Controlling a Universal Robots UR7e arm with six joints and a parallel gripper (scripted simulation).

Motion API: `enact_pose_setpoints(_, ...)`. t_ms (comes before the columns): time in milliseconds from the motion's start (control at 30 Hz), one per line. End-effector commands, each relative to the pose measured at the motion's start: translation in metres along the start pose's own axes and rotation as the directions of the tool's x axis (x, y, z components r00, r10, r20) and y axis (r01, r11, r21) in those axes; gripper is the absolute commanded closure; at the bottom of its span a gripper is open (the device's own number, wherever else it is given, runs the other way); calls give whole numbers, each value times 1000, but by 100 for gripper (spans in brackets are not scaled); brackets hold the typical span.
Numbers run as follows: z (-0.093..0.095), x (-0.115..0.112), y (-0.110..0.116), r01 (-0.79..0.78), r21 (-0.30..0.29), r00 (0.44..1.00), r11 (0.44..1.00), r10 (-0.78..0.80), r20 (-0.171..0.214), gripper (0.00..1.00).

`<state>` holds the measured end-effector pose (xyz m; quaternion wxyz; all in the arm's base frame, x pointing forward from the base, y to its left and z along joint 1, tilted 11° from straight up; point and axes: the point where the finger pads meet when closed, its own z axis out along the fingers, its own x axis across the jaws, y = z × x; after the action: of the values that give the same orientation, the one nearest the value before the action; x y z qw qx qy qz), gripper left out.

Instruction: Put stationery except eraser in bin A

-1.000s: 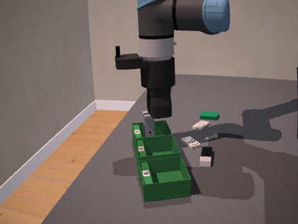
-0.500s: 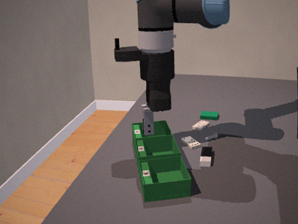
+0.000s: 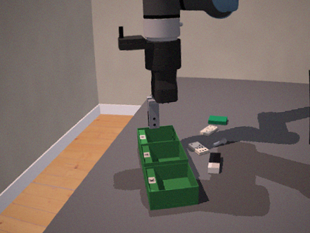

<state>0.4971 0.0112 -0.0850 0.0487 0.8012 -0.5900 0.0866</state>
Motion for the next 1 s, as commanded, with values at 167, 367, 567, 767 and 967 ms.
enact_pose_setpoints(167, -15, 0, 0, 0, -3, 1000, 1000, 0, 1, 69)
enact_pose_setpoints(367, -13, -22, 2, 2, -8, 1000, 1000, -2, 3, 69)
enact_pose_setpoints(567, -13, -52, 1, 2, -8, 1000, 1000, -2, 2, 69)
enact_pose_setpoints(767, -14, -71, -3, 1, -4, 1000, 1000, -1, 1, 69)
enact_pose_setpoints(967, -14, -84, -4, 1, -3, 1000, 1000, -1, 1, 69)
